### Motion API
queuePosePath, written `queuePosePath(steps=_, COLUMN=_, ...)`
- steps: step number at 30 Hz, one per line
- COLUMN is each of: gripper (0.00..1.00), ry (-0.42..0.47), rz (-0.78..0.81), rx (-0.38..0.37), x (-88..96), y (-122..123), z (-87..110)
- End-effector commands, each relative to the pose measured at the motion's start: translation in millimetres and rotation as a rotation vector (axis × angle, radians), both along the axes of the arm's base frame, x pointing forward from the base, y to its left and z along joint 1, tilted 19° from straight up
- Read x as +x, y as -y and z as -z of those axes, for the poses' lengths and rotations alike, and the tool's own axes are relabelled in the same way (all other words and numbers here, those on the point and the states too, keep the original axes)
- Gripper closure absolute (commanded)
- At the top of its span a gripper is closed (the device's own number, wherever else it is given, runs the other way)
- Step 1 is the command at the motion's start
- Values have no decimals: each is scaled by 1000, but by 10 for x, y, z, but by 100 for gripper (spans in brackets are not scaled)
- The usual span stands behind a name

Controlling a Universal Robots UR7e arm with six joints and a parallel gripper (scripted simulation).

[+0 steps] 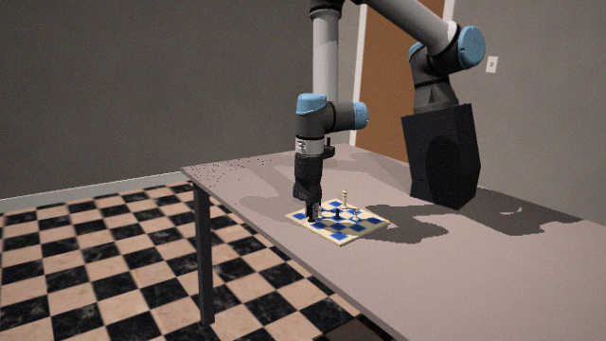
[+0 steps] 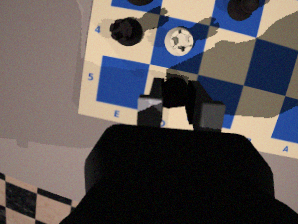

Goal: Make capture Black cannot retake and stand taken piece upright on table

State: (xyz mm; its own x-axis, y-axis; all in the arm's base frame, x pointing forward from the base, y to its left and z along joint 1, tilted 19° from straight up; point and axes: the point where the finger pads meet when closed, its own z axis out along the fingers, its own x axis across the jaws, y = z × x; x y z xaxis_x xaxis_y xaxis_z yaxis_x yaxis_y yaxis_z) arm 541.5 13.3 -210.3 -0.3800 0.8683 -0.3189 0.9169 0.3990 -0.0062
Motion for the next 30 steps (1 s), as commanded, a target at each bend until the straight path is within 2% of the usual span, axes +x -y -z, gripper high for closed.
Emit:
queuePosePath(steps=1, gripper=100, ry=2, rz=0, rx=0, x=5, y=-2, z=-6)
queuePosePath(steps=23, gripper=100, ry=2, rz=0, rx=0, x=5, y=-3, z=-8)
queuePosePath(steps=30, gripper=100, ry=2, rz=0, rx=0, x=-13, y=-46, z=-148)
